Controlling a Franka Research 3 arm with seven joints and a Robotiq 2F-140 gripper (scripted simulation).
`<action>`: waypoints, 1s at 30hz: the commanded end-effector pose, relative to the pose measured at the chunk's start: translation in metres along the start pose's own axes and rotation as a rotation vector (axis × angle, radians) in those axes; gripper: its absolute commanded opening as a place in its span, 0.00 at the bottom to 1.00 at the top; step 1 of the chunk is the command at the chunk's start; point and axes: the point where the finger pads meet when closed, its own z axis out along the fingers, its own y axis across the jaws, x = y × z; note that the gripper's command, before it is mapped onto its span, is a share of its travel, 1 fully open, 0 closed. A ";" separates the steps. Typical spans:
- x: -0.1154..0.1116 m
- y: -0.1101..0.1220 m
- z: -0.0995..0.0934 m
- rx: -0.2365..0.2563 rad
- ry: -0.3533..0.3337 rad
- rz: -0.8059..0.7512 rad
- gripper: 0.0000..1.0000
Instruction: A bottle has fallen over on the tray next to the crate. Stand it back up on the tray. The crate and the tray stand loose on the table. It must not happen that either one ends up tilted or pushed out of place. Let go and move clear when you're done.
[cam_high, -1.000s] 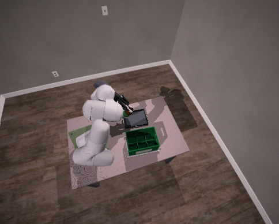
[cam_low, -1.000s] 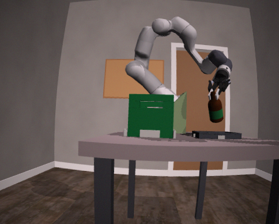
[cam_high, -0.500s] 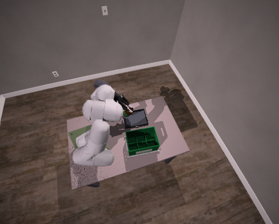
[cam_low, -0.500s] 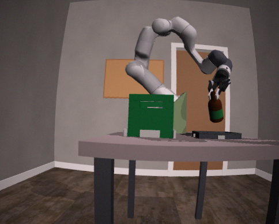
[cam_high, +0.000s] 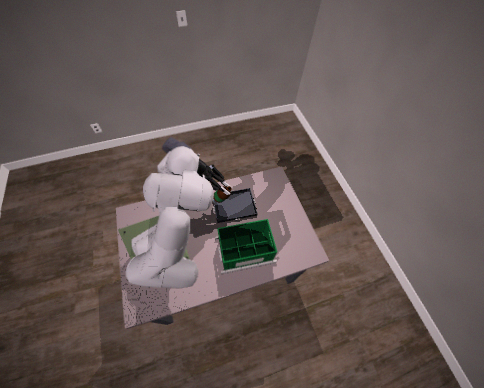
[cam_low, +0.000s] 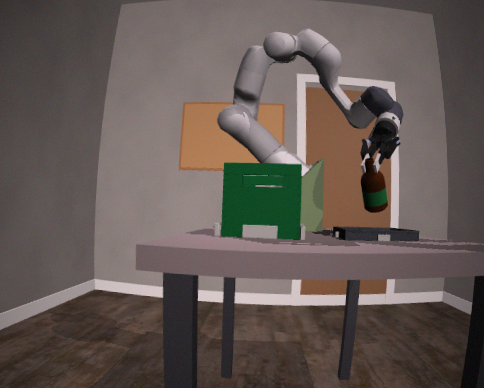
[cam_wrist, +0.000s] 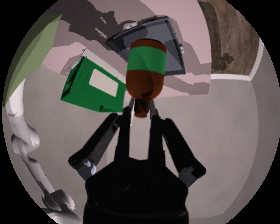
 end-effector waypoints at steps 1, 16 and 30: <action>-0.002 0.001 -0.001 -0.001 -0.004 0.007 0.00; -0.002 0.001 -0.001 0.000 -0.021 0.006 0.00; 0.000 0.001 -0.001 0.001 -0.108 0.006 0.00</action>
